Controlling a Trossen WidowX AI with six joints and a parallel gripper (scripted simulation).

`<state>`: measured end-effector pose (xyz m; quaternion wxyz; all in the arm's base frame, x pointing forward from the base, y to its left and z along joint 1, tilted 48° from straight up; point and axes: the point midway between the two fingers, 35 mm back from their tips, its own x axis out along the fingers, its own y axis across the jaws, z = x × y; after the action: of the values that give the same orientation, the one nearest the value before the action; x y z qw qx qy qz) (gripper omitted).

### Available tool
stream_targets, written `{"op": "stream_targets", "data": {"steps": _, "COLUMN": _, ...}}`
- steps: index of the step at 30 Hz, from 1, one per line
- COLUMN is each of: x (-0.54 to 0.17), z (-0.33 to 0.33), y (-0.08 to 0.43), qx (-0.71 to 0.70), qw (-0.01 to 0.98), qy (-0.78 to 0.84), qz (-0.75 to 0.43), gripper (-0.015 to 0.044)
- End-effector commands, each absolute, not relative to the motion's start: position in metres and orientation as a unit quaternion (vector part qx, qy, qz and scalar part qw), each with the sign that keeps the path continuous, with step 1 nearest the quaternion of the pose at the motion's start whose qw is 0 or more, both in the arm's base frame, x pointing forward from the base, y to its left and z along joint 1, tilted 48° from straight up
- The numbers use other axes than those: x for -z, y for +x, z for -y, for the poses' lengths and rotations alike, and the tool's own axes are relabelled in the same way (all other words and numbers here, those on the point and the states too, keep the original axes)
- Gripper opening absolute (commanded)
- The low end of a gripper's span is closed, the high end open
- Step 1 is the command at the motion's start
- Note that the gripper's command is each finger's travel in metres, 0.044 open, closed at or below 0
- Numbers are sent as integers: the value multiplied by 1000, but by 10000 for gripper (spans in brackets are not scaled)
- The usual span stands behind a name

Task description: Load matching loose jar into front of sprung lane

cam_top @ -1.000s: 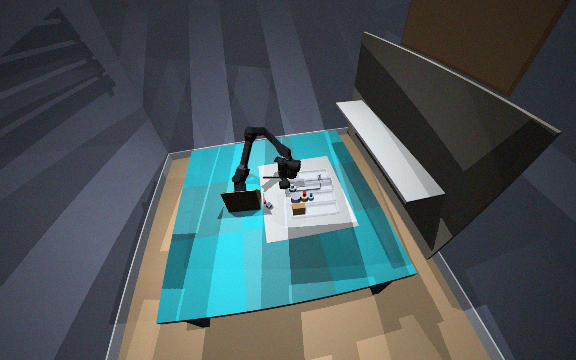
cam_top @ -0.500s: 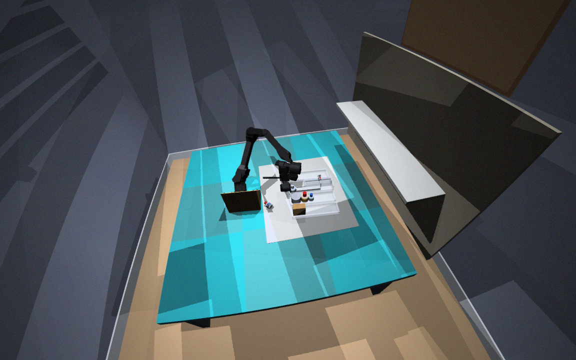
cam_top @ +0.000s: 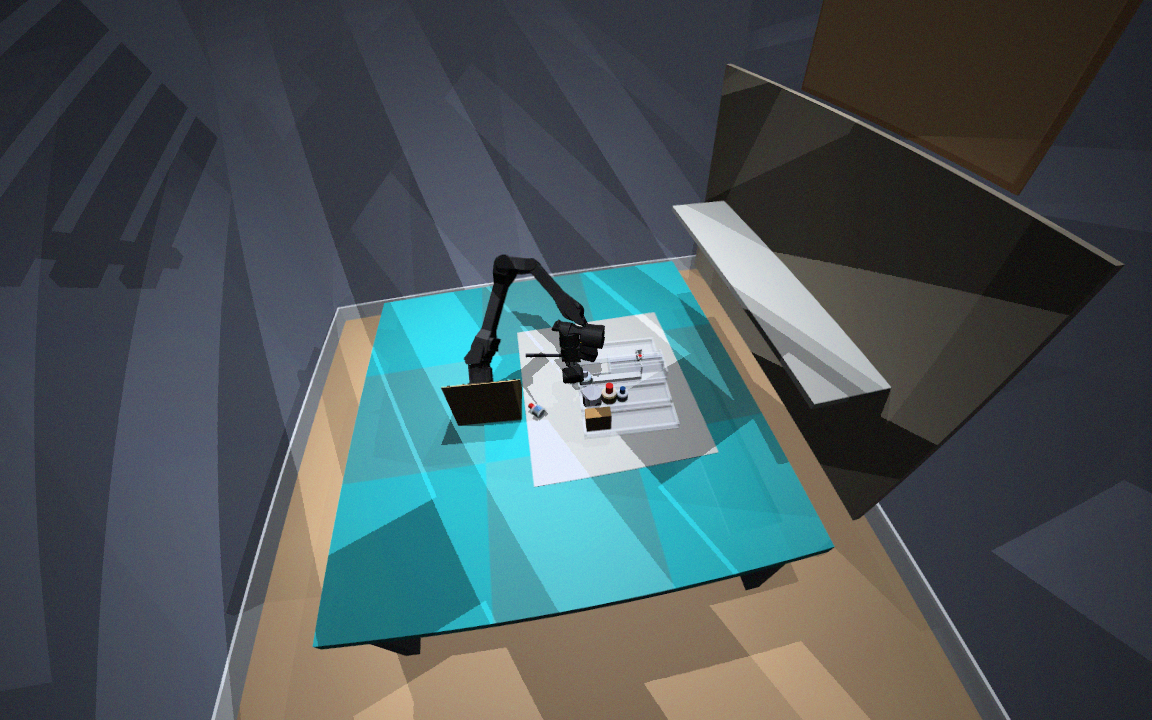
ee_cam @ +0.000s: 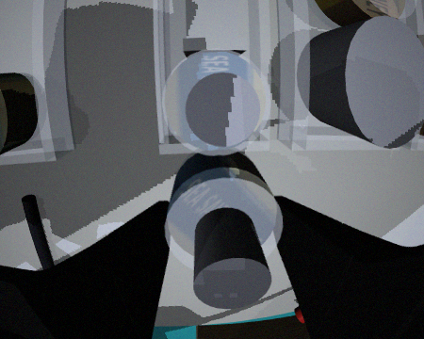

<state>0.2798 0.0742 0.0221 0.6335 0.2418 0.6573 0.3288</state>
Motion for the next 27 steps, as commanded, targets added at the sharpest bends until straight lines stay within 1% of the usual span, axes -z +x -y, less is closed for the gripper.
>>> {"op": "stream_targets", "data": {"steps": 1, "x": -23, "z": -75, "y": 283, "qx": -329, "qw": 634, "qy": 245, "qz": -656, "gripper": 0}}
{"op": "stream_targets", "data": {"steps": 27, "x": -23, "z": -77, "y": 296, "qx": -329, "qw": 634, "qy": 245, "qz": -656, "gripper": 0}}
